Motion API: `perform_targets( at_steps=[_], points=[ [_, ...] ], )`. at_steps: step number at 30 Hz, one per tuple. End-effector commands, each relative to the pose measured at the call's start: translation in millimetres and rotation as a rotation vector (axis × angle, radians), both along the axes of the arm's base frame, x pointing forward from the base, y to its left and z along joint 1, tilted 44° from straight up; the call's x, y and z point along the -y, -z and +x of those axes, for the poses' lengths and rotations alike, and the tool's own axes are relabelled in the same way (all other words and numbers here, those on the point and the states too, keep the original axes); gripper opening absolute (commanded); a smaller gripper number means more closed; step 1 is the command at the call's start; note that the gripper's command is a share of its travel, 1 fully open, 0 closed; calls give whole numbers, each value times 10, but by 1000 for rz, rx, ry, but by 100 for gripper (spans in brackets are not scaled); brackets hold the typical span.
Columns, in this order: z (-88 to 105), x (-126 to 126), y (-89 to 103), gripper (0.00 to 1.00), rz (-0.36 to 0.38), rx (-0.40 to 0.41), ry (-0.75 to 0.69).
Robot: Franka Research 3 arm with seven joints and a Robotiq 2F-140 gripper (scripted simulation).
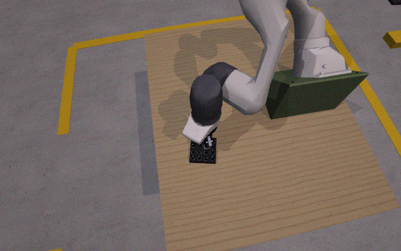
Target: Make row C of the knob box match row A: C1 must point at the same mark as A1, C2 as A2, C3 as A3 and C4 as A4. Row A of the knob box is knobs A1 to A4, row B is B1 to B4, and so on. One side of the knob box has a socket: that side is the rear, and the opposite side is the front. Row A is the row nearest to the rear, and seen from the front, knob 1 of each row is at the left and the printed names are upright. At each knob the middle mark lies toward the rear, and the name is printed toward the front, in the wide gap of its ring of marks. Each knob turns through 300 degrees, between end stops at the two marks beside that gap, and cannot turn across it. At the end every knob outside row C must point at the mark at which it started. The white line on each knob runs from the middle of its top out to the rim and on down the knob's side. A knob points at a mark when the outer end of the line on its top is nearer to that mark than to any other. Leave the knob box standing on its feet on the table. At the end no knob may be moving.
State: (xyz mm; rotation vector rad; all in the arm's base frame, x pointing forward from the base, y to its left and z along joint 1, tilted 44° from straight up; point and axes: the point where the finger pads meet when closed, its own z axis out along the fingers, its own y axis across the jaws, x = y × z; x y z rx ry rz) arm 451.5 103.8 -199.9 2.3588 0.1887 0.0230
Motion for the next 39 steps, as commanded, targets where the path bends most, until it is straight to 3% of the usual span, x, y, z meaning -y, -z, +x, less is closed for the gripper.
perform_targets(
  at_steps=[1,39],
  points=[
    [4,-7,12,5,-7,-93,-101],
    [4,-7,12,5,-57,-561,-582]
  ],
)
